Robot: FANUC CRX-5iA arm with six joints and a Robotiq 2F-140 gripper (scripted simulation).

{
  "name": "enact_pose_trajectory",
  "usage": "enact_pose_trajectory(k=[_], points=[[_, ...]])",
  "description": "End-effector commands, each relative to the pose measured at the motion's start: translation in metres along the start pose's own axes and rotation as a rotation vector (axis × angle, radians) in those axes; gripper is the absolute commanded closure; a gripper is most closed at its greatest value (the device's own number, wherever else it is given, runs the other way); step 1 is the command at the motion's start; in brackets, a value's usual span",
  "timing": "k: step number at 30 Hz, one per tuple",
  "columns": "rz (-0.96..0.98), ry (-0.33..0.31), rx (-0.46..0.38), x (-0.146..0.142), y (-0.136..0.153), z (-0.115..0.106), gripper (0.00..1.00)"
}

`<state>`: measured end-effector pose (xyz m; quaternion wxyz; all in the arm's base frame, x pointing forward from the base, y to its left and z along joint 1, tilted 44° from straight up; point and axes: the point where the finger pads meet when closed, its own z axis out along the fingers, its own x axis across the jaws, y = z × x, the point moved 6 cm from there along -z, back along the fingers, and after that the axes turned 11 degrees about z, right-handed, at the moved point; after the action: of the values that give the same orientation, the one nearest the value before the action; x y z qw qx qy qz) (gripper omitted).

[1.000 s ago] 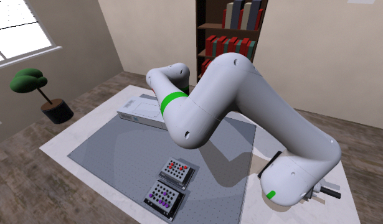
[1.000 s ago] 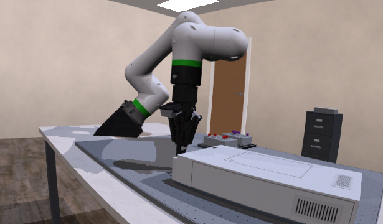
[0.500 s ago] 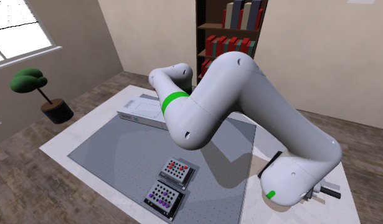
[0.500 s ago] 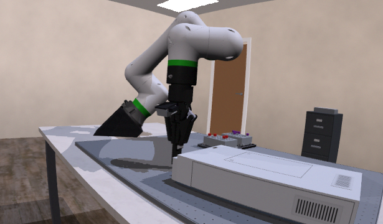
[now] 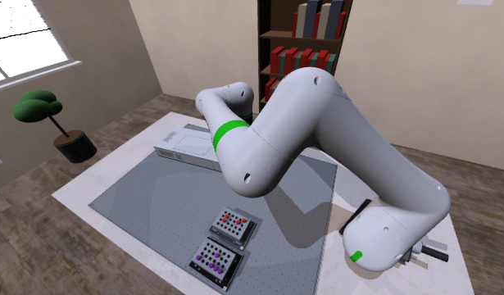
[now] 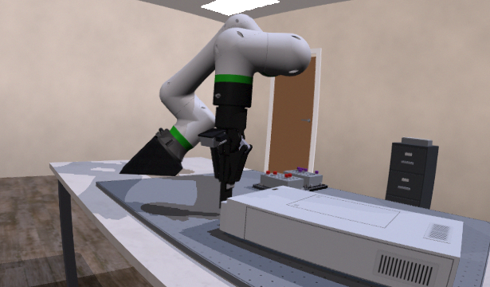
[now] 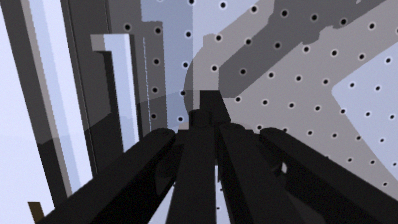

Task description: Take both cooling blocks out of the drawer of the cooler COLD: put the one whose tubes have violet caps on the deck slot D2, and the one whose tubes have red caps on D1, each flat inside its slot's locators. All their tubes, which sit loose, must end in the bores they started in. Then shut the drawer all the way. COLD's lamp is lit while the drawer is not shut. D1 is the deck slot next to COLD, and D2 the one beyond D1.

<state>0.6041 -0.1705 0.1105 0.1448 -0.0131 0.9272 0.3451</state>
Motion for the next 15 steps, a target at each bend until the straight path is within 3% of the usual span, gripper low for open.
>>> enact_pose_trajectory(k=[1,15], points=[[0.000,-0.001,0.001,0.000,0.000,-0.004,0.90],[0.000,-0.001,0.001,0.000,0.000,-0.020,0.90]])
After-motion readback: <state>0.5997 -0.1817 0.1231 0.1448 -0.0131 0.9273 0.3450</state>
